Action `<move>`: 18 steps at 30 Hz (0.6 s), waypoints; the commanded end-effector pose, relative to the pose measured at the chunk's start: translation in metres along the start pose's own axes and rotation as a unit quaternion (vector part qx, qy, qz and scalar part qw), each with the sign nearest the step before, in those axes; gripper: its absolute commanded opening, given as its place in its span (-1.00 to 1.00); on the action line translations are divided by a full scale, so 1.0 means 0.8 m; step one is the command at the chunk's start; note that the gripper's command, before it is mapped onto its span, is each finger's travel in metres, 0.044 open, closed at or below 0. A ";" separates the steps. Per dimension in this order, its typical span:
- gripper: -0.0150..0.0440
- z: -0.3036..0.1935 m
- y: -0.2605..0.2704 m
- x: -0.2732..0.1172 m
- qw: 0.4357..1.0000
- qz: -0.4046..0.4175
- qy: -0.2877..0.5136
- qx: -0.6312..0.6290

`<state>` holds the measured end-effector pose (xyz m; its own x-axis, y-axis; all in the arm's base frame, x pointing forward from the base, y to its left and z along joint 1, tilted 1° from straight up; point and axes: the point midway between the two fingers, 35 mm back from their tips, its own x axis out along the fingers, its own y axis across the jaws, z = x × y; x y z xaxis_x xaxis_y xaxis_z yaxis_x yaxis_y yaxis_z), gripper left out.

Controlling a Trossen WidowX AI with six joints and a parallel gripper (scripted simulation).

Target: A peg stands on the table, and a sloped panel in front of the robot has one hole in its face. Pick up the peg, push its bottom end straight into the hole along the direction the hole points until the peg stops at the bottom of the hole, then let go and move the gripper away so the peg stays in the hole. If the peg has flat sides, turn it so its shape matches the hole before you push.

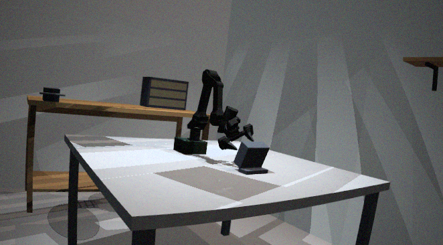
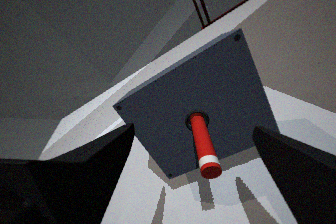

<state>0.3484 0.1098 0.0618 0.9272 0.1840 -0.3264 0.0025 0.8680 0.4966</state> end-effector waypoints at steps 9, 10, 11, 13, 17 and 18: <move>1.00 -0.001 -0.001 -0.013 1.000 -0.004 0.004 0.000; 1.00 -0.001 -0.001 -0.014 1.000 -0.004 0.004 0.000; 1.00 -0.001 -0.001 -0.015 1.000 -0.004 0.004 0.000; 1.00 -0.001 0.000 -0.016 1.000 -0.004 0.004 0.000; 1.00 0.000 0.000 -0.020 1.000 -0.004 0.004 0.000; 1.00 0.000 0.000 -0.021 1.000 -0.004 0.004 0.000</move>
<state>0.3373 0.1086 0.0700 0.9269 0.1851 -0.3266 0.0003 0.8696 0.4938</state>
